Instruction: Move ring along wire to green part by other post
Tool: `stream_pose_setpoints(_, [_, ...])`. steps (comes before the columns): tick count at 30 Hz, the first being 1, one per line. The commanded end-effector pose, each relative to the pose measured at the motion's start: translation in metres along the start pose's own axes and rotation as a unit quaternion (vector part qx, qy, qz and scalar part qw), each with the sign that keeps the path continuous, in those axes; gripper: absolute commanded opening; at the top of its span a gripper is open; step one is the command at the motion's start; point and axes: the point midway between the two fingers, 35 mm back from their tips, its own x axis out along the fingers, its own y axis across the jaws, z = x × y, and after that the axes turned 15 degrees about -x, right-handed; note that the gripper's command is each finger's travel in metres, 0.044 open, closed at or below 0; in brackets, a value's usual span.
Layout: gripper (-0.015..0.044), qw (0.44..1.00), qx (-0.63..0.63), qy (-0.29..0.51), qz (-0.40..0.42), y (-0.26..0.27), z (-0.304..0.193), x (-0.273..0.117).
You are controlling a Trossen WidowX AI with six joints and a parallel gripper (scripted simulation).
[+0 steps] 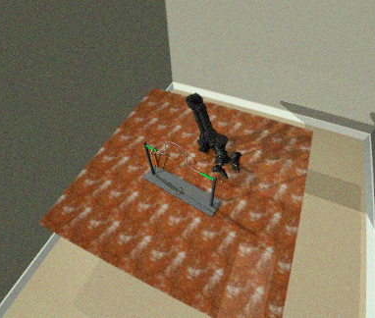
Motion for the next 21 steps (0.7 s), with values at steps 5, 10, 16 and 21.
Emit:
stream_pose_setpoints(5, [0.0269,1.000,-0.003,-0.012,-0.013,-0.016,0.011,0.004])
stream_pose_setpoints(10, [0.0160,0.999,-0.008,-0.028,-0.031,-0.039,0.026,0.006])
stream_pose_setpoints(16, [0.0160,0.997,-0.016,-0.048,-0.053,-0.068,0.043,0.003])
stream_pose_setpoints(21, [0.0160,0.995,-0.023,-0.066,-0.071,-0.092,0.057,-0.002])
